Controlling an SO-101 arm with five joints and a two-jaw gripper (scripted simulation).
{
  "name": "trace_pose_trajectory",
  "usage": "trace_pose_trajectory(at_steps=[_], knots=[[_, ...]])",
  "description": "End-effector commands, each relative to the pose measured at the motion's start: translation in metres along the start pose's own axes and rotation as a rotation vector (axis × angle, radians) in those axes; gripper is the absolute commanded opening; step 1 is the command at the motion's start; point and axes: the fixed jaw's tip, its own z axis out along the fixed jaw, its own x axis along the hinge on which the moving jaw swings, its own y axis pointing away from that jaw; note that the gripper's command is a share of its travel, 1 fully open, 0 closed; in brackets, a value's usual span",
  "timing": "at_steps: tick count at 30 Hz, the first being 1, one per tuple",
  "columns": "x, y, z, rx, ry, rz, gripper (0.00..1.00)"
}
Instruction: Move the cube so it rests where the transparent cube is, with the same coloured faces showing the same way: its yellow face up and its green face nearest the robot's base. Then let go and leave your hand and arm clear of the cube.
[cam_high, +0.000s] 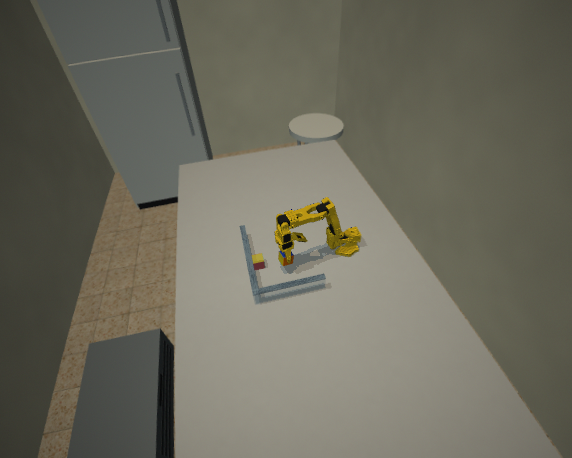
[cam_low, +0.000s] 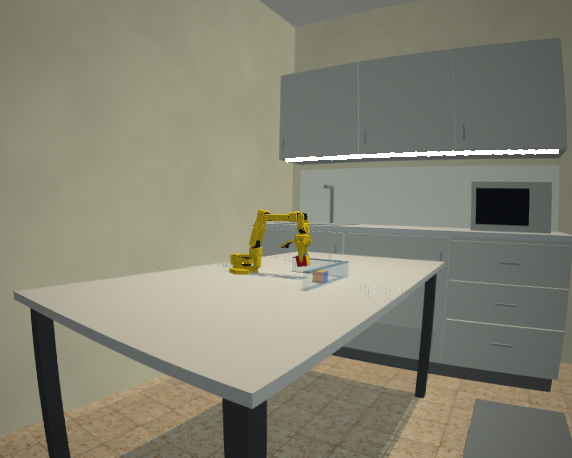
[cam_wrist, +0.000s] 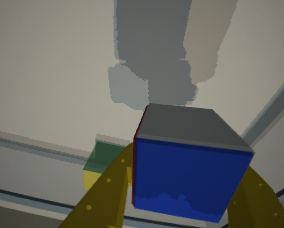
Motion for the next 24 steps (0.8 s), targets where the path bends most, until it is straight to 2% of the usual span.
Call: trace_pose_trajectory(at_steps=[1,17,24], knots=[[0.0036,0.0007,-0.0095,-0.001,0.048,0.000,0.22],[0.0036,0.0007,-0.0089,-0.001,0.048,0.000,0.22],[0.0046,0.0008,-0.0017,-0.001,0.047,0.000,0.22]])
